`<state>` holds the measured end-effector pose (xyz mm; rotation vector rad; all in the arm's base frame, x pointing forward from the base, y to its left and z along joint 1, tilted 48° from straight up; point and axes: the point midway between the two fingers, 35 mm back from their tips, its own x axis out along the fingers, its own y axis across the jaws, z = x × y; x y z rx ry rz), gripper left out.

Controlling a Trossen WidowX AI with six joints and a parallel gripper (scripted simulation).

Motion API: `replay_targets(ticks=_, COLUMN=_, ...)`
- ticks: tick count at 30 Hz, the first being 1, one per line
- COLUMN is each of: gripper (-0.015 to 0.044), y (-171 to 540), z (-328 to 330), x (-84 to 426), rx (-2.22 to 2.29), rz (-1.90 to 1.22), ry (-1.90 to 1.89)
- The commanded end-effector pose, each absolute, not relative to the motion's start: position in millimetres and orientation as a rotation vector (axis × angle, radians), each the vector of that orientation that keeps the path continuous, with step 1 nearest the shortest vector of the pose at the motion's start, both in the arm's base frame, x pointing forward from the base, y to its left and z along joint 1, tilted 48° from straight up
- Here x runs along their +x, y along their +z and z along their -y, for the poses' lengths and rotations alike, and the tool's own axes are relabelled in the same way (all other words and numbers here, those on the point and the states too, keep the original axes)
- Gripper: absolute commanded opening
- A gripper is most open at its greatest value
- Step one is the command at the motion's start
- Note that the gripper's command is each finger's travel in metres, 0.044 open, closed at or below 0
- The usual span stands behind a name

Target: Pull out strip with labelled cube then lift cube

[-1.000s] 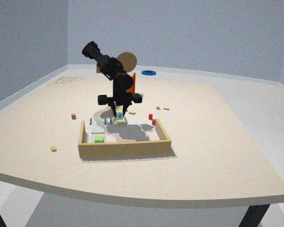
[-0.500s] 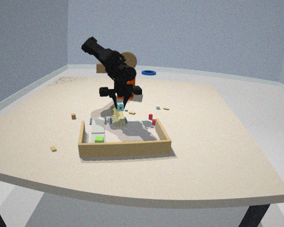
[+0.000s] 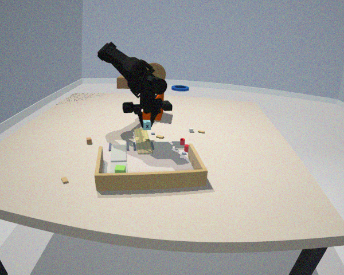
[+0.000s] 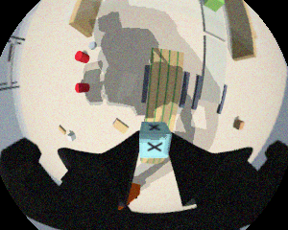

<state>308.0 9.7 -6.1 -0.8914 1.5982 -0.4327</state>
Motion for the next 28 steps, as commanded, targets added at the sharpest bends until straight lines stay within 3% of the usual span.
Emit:
replay_targets(ticks=1, gripper=0.0, y=-4, z=-13, x=304, rx=-0.886, rz=-1.596, ry=-0.433)
replay_targets(ticks=28, gripper=0.0, y=17, z=-37, x=304, rx=-0.886, rz=-1.597, ry=-0.432)
